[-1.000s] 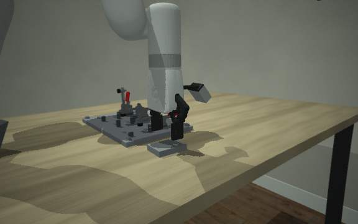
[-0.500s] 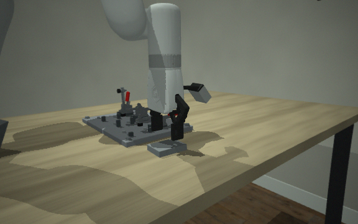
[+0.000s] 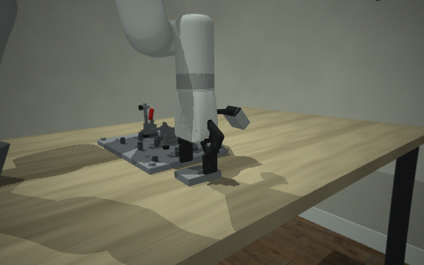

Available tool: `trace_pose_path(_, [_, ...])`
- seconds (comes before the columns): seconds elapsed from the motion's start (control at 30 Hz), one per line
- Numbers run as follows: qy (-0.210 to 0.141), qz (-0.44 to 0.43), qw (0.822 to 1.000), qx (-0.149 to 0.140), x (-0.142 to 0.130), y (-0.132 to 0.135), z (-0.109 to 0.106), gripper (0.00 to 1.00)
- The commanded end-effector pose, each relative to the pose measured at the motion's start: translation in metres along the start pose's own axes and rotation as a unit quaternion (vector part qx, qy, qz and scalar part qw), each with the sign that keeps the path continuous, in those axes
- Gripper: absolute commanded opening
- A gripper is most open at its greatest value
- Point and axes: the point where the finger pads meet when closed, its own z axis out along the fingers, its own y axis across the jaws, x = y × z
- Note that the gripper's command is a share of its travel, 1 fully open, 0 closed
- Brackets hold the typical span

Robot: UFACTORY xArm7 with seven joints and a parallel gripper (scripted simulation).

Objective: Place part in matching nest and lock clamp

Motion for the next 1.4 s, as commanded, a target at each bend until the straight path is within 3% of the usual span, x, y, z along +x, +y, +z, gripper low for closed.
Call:
trace_pose_path(0.0, [0.003,0.000,1.000,0.003,0.0015,0.0004,0.0073,1.00])
trace_pose_path(0.87, [0.003,0.000,1.000,0.003,0.0015,0.0004,0.0114,1.00])
trace_pose_path(0.9, [0.003,0.000,1.000,0.003,0.0015,0.0004,0.0114,0.00])
trace_pose_path(1.37, [0.003,0.000,1.000,0.003,0.0015,0.0004,0.0114,0.00])
